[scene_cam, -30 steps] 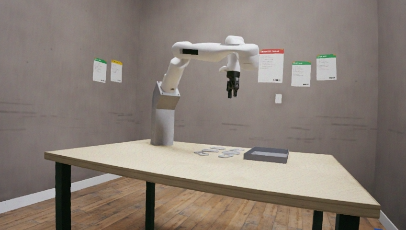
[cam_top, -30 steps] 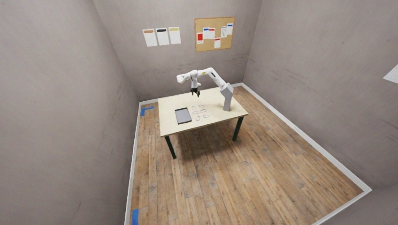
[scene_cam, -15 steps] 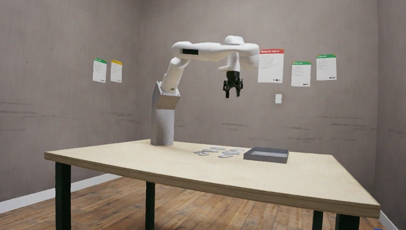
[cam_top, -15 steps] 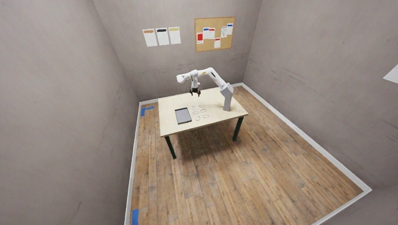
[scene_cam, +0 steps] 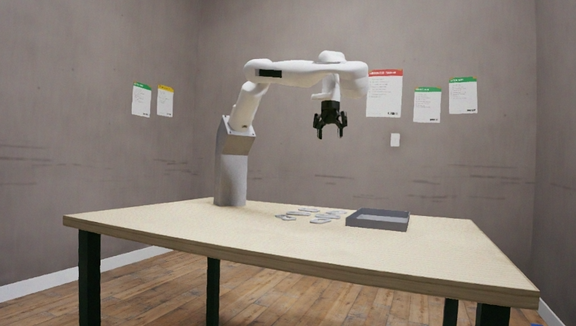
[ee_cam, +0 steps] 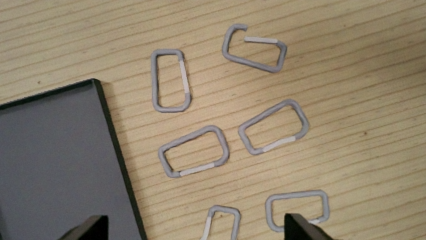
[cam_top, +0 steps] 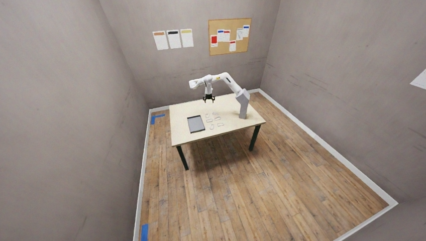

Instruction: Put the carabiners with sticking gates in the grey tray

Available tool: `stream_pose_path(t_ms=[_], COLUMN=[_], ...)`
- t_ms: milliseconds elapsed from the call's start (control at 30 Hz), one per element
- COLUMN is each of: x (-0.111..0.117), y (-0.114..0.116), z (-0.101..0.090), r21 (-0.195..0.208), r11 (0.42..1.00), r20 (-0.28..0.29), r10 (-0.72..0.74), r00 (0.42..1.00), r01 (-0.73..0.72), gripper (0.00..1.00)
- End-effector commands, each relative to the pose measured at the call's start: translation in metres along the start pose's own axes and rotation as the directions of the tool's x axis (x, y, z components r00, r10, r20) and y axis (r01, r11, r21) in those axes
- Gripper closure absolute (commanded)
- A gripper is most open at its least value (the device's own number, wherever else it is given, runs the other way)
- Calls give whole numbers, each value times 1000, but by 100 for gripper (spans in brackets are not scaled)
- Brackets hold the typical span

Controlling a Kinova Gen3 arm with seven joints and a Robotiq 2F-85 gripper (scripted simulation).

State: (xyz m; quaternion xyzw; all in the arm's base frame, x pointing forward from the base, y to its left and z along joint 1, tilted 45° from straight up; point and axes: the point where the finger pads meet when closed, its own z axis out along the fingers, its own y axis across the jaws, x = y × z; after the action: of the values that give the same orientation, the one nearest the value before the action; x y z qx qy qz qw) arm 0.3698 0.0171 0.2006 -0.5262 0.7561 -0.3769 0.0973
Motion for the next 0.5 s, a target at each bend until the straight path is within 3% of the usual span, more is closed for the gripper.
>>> stream_pose_path(t_ms=[0, 167, 200, 467], x=[-1, -1, 28, 28], y=[0, 0, -12, -12], z=[-1, -1, 50, 50], r21=[-9, -9, -6, -6], r11=[999, 999, 999, 999], r20=[4, 4, 6, 6], r10=[-34, -34, -36, -36], r00=[999, 999, 999, 999], r01=[34, 34, 36, 36], gripper=[0, 0, 0, 0])
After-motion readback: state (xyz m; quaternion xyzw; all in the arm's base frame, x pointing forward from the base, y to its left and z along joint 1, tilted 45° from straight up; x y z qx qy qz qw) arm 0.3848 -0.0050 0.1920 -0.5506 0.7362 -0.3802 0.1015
